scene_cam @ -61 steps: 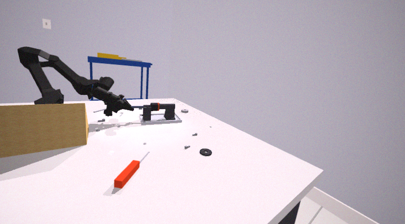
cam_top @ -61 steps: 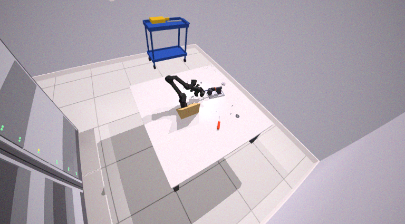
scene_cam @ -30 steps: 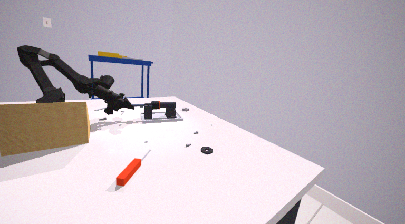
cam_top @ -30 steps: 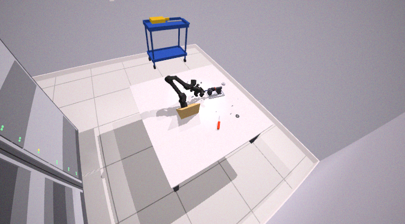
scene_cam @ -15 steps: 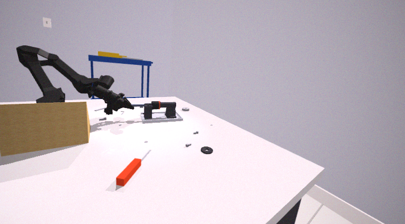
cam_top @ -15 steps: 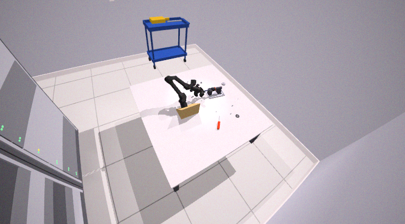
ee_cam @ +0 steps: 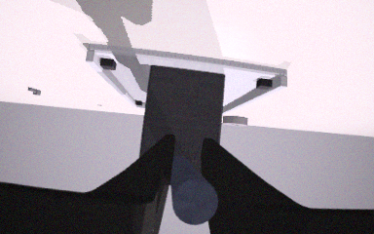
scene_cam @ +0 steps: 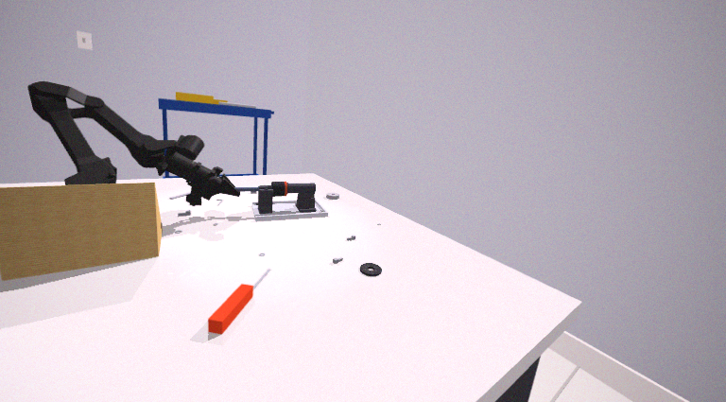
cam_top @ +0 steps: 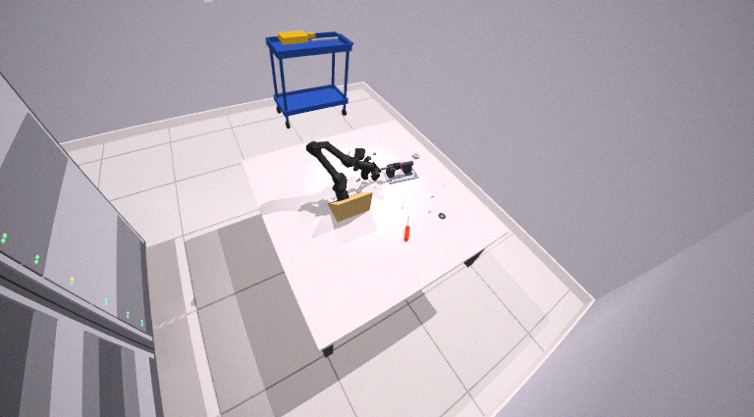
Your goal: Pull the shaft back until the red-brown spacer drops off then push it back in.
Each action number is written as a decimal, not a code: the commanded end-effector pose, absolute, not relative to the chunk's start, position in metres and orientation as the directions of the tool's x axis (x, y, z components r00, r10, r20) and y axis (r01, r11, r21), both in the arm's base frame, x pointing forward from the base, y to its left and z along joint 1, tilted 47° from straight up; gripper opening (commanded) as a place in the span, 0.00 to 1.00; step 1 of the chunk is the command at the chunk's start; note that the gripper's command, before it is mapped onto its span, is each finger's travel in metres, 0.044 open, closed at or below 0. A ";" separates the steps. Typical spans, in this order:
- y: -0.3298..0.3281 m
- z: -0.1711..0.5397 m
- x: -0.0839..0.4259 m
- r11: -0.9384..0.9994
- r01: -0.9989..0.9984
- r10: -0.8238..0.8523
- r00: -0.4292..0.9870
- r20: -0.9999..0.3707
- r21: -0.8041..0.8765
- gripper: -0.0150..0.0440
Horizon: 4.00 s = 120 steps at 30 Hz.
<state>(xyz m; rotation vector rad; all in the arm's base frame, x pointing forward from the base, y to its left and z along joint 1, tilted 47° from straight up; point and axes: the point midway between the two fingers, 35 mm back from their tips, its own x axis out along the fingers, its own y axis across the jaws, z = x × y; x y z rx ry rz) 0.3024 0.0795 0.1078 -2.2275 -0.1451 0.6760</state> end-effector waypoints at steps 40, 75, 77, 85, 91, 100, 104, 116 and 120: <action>0.080 0.109 0.298 -0.681 -0.109 0.312 0.852 -0.421 -0.724 0.25; 0.080 0.109 0.295 -0.681 -0.109 0.312 0.852 -0.421 -0.724 0.25; 0.080 0.109 0.295 -0.681 -0.109 0.312 0.852 -0.421 -0.724 0.25; 0.080 0.109 0.295 -0.681 -0.109 0.312 0.852 -0.421 -0.724 0.25; 0.080 0.109 0.294 -0.681 -0.109 0.312 0.852 -0.421 -0.724 0.25; 0.080 0.109 0.293 -0.681 -0.109 0.312 0.852 -0.421 -0.724 0.25; 0.080 0.109 0.293 -0.681 -0.109 0.312 0.852 -0.421 -0.724 0.25; 0.080 0.109 0.292 -0.681 -0.109 0.312 0.852 -0.421 -0.724 0.25; 0.080 0.109 0.291 -0.681 -0.109 0.312 0.852 -0.421 -0.724 0.25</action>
